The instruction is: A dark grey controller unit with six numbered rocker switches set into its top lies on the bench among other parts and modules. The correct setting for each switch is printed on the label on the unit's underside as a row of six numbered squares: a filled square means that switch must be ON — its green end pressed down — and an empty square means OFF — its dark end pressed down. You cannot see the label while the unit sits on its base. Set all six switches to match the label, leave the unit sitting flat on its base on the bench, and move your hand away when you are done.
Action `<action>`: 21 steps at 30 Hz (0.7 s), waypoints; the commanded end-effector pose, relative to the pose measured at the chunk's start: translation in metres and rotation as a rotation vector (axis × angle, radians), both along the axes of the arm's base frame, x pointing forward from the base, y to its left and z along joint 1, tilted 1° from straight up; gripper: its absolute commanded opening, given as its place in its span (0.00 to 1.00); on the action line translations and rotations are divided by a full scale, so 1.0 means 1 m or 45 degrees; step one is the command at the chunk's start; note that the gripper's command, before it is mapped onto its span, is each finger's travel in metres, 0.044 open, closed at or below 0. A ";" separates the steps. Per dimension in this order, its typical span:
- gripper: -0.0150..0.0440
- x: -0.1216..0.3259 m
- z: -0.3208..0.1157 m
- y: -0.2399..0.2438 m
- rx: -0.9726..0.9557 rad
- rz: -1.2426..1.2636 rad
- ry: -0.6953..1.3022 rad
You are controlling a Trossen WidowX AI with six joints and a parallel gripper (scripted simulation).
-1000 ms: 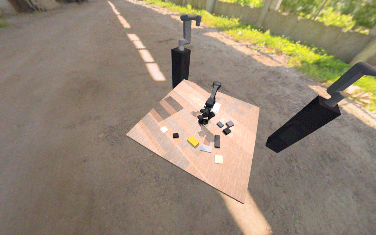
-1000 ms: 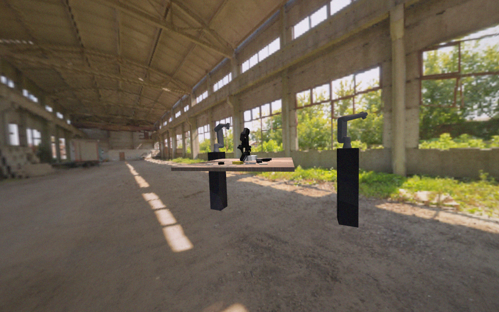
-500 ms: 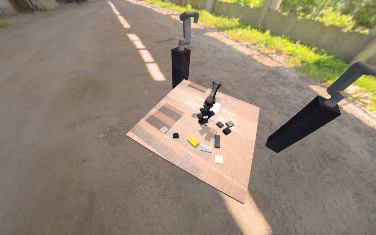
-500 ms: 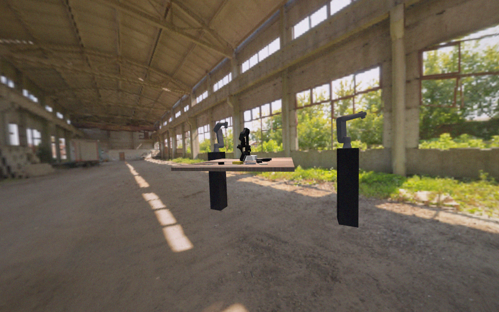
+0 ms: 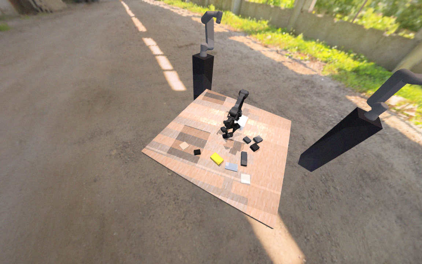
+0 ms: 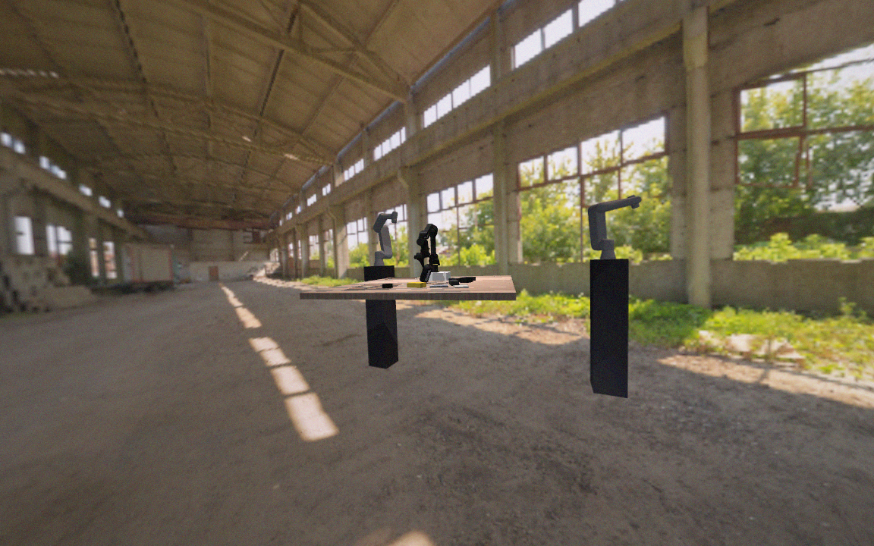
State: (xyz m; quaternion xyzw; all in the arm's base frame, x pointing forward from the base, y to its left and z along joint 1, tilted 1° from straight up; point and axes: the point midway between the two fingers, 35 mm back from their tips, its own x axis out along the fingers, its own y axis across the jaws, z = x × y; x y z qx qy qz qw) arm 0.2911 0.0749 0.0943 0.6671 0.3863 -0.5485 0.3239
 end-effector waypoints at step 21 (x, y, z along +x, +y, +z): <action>0.82 -0.011 0.004 -0.022 0.045 -0.005 -0.035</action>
